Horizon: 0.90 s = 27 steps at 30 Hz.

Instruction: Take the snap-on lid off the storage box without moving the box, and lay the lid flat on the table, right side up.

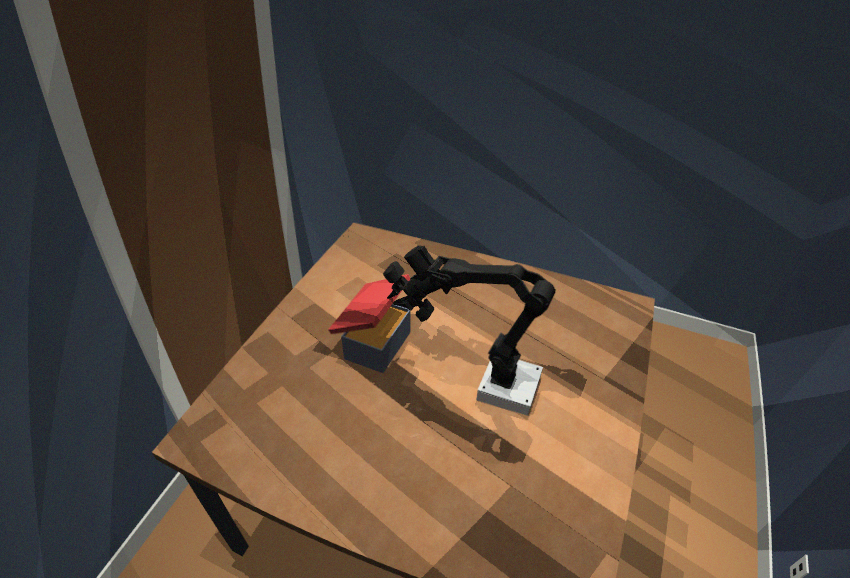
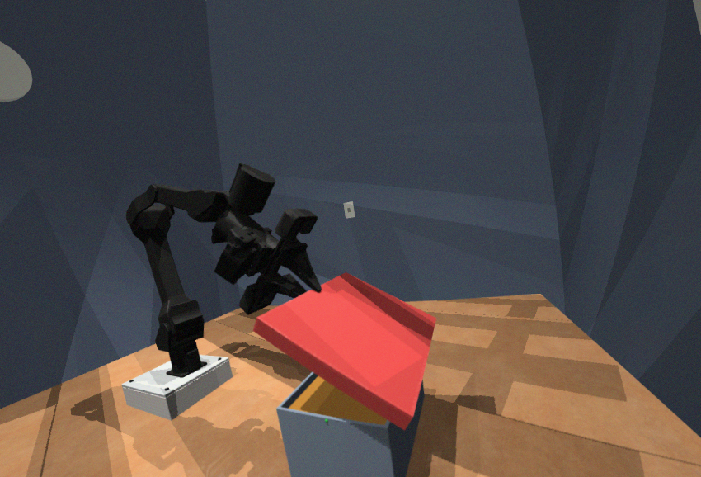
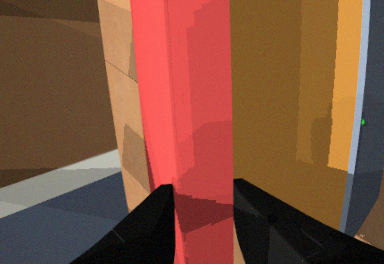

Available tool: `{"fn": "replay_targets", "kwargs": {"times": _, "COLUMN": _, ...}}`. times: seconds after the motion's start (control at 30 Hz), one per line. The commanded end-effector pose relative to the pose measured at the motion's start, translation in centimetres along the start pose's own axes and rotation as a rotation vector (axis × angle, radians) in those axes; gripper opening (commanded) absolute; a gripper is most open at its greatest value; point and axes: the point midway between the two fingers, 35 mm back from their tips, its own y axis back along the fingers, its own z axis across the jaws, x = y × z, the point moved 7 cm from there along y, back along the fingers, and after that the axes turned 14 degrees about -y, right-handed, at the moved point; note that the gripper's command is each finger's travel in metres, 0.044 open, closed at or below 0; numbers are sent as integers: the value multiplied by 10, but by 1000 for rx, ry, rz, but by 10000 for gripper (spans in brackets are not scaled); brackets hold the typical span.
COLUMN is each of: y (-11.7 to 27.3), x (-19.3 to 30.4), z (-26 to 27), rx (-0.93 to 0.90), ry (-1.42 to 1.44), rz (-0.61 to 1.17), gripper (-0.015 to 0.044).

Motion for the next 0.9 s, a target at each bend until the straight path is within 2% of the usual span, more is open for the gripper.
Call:
{"fn": "replay_targets", "kwargs": {"times": 0.0, "y": 9, "x": 3, "z": 11, "rx": -28, "ry": -1, "rz": 5, "gripper": 0}}
{"fn": "replay_targets", "kwargs": {"times": 0.87, "y": 16, "x": 5, "z": 19, "rx": -28, "ry": -1, "rz": 5, "gripper": 0}}
